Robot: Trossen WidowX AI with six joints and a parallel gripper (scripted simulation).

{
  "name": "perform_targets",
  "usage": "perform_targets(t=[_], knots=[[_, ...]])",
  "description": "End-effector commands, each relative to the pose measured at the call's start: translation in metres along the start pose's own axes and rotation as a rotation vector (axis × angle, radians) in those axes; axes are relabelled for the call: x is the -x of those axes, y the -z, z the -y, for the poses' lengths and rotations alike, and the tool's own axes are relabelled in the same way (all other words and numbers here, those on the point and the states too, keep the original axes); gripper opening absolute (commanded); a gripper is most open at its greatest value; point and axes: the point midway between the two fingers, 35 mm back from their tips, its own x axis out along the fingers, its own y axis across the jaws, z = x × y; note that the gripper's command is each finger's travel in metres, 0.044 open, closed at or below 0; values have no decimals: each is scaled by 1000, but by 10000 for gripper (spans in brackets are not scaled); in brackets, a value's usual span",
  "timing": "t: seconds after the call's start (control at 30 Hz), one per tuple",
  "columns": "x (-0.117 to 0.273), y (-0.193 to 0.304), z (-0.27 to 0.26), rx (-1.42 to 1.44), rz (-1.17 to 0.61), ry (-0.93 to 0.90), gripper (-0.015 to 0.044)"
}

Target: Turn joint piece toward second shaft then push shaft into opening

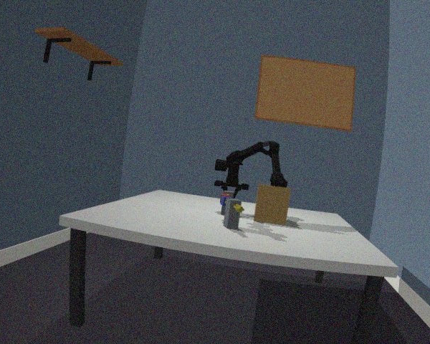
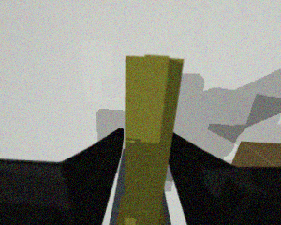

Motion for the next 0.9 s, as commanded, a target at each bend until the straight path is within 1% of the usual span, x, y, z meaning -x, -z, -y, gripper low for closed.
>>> perform_targets(t=[0.0, 0.23, 0.57, 0.6, 0.7, 0.8, 0.87], knots=[[0, 0, 0, 2, -1, 0, 251], [0, 0, 0, 2, -1, 0, 434], [0, 0, 0, 2, -1, 0, 440], [2, 0, 0, 1, -2, 0, 440], [27, 0, 0, 0, -6, 0, 440], [29, 0, 0, 0, -7, 0, 440], [41, 0, 0, 2, -5, -1, 440]])
